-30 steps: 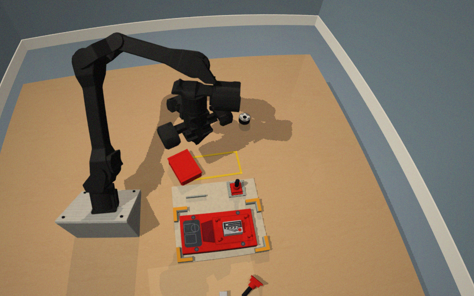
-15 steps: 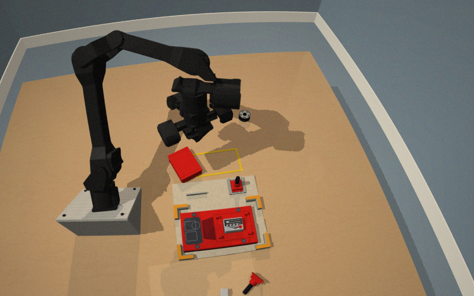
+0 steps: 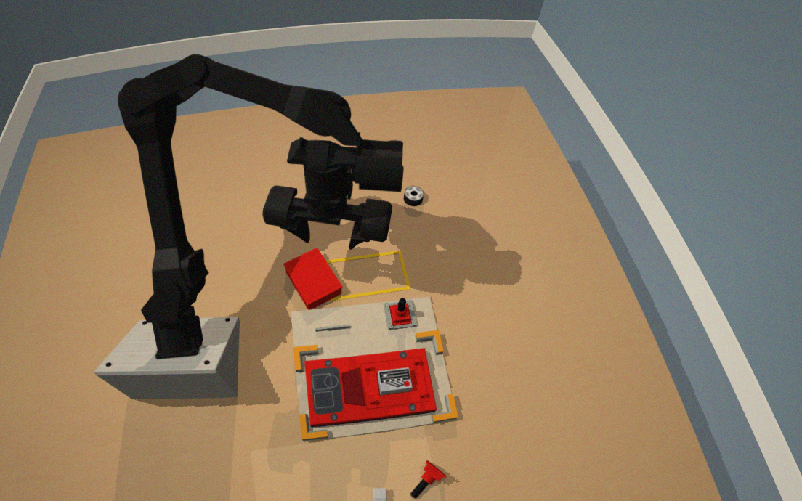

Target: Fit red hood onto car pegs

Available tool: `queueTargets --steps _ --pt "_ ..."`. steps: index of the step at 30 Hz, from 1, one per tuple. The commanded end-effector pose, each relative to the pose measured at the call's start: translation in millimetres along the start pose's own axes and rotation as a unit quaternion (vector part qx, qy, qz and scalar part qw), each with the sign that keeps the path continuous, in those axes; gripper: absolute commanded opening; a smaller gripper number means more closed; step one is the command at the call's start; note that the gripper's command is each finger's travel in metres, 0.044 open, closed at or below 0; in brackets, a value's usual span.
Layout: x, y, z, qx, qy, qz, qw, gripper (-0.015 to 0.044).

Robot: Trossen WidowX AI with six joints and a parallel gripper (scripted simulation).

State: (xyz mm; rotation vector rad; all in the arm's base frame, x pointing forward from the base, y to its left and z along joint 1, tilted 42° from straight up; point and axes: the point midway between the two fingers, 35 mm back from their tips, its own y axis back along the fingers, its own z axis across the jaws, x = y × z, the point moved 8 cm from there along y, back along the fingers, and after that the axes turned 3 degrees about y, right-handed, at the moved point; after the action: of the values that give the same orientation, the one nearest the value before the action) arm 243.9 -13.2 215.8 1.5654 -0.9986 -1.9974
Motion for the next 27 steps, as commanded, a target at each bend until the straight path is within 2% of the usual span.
queueTargets --steps 1,8,15,27 --pt "1.3 -6.5 8.6 0.003 -0.236 -0.001 0.972 0.0440" --pt "4.0 -14.4 14.9 0.002 -0.477 -0.002 0.879 0.0440" --pt "6.7 -22.2 21.2 0.001 -0.684 -0.003 0.729 0.0440" --pt "10.0 -31.8 29.7 -0.001 -0.869 -0.003 0.495 0.0440"
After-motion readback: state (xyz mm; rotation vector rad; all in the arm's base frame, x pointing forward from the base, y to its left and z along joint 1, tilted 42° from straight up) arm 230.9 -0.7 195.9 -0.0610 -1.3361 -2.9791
